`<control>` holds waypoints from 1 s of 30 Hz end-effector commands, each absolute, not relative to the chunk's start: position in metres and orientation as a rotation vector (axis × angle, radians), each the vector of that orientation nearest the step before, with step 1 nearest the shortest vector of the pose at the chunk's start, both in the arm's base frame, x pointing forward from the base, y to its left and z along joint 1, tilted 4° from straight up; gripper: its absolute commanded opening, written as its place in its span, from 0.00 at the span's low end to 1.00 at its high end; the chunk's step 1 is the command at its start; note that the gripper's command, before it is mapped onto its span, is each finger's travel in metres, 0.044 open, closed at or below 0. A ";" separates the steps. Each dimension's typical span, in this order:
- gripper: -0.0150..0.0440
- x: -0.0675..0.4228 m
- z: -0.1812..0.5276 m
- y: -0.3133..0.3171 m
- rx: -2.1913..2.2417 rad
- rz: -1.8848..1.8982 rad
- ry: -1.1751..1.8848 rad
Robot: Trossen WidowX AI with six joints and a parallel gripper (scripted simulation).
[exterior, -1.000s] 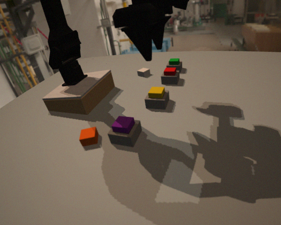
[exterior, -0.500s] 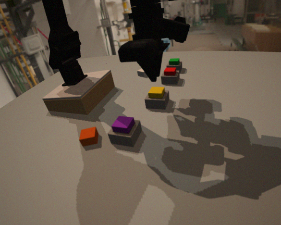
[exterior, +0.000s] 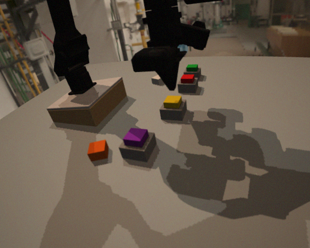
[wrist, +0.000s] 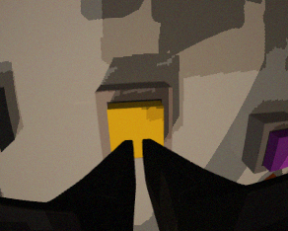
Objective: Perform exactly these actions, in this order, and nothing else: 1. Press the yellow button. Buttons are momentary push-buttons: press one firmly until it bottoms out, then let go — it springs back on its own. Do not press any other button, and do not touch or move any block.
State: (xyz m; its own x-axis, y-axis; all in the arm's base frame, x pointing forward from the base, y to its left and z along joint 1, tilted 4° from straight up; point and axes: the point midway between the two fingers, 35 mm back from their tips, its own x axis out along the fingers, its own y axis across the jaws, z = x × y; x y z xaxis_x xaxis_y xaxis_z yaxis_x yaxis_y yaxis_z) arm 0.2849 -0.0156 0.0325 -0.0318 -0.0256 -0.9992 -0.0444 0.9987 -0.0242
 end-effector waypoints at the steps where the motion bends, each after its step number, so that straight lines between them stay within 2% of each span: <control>1: 0.29 0.283 0.024 -0.017 -0.061 0.015 1.612; 30: 0.29 0.281 0.002 -0.017 -0.061 0.015 1.612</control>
